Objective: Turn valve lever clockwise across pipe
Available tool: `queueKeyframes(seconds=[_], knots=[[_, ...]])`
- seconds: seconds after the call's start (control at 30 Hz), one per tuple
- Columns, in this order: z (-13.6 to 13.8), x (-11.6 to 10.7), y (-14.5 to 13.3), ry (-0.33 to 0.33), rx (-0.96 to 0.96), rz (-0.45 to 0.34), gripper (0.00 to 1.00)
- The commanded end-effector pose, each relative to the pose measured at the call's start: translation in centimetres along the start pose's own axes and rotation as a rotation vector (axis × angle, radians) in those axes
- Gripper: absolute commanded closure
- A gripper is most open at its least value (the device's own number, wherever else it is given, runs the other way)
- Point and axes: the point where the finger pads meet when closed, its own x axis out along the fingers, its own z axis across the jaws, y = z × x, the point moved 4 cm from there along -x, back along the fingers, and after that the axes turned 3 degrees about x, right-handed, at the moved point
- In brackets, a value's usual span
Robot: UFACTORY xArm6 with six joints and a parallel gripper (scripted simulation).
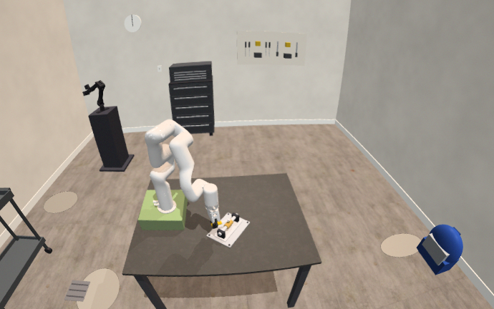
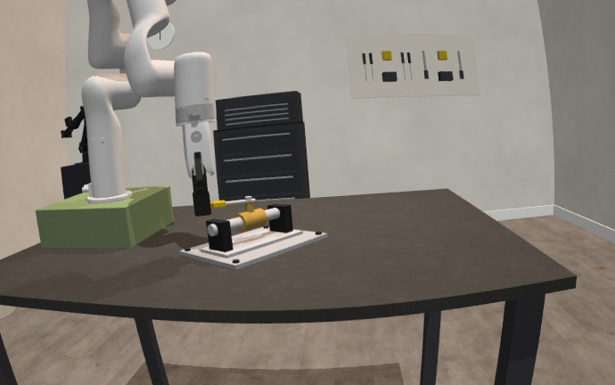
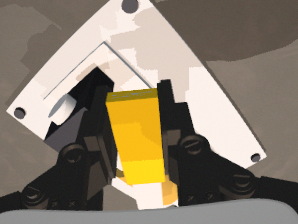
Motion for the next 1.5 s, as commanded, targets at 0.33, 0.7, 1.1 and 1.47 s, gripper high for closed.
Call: queueKeyframes(seconds=[0.33,0.7,1.1,1.47], knots=[[0.8,-0.1,-0.1,0.001,0.093,-0.002,1.0],[1.3,-0.1,-0.1,0.001,0.148,-0.002,1.0],[1.8,-0.1,-0.2,0.001,0.205,-0.002,1.0],[2.4,-0.1,-0.3,0.001,0.275,-0.002,1.0]])
